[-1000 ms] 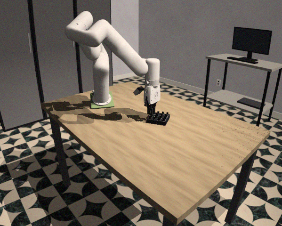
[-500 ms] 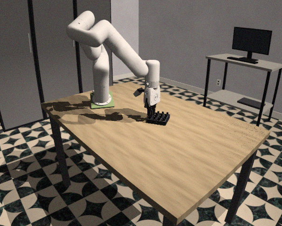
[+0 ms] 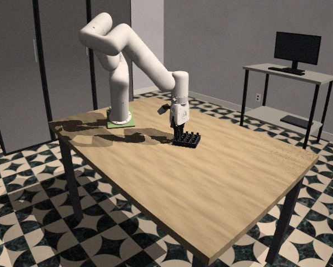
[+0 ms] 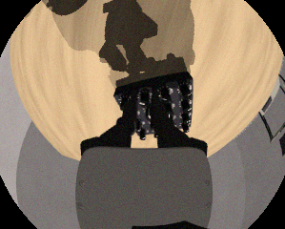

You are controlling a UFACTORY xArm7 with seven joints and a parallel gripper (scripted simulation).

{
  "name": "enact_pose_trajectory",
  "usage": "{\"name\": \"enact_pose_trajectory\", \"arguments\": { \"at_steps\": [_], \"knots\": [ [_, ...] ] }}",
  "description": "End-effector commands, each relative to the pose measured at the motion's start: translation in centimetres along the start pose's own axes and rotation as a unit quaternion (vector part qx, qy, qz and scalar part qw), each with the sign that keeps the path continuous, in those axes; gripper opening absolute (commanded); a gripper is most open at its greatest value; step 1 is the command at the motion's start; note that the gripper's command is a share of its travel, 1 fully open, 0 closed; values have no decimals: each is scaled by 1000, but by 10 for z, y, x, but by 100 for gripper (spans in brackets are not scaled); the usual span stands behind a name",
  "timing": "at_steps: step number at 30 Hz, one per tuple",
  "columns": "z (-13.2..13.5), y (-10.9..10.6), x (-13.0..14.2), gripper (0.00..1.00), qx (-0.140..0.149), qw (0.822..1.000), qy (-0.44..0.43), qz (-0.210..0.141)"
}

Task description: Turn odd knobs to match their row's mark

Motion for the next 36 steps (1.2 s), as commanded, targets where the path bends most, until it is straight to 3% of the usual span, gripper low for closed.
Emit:
{"name": "enact_pose_trajectory", "arguments": {
  "at_steps": [1, 27, 28, 36],
  "knots": [
    [0, -1, 1, 19, 0, 1000, 0, -1],
    [0, -1, 1, 19, 0, 1000, 0, -1],
    [0, -1, 1, 8, 0, 1000, 0, -1],
    [0, -1, 1, 8, 0, 1000, 0, -1]
  ]
}}
Point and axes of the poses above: the point where the finger pads meet when closed, its own y axis out along the fingers, its own z axis across the jaws, x = y × z, the point moved 7 cm from there along -y, back along the fingers, and after that the axes turned 5 degrees about -y, right-handed, at the moved point
